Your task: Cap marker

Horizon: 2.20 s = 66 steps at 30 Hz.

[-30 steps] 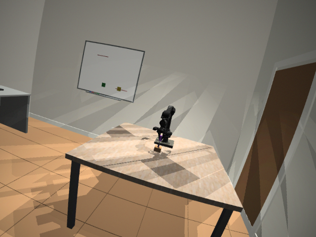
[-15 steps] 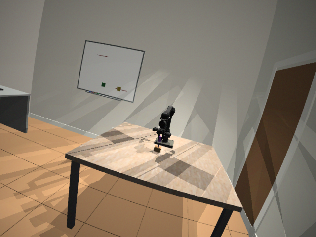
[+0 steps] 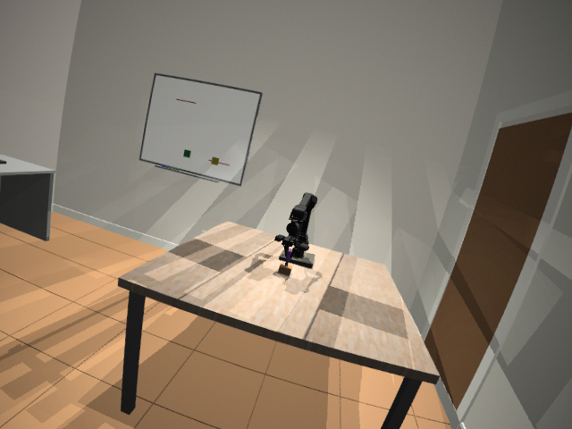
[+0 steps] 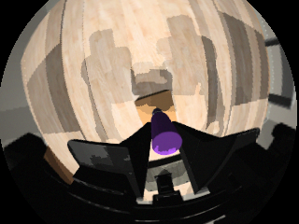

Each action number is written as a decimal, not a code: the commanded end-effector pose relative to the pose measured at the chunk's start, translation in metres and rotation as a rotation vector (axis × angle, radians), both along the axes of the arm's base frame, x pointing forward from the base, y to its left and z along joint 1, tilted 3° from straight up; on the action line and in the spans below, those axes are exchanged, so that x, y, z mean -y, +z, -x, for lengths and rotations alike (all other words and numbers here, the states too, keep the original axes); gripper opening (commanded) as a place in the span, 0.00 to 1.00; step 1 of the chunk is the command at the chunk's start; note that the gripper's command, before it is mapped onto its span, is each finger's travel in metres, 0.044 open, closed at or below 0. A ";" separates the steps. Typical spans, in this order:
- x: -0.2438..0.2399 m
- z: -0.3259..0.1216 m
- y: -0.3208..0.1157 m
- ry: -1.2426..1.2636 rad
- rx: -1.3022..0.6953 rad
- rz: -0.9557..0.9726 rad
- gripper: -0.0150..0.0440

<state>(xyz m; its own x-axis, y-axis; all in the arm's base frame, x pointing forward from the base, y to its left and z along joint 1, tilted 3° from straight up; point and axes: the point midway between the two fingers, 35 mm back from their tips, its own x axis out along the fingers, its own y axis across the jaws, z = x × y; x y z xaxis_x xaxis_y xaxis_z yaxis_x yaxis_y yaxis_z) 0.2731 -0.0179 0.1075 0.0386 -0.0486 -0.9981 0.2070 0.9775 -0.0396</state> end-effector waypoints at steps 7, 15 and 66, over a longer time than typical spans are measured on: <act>0.001 0.000 -0.019 0.005 -0.005 -0.002 0.25; 0.001 0.001 -0.022 0.005 -0.005 -0.002 0.25; 0.001 0.003 0.043 0.285 -0.018 0.008 0.56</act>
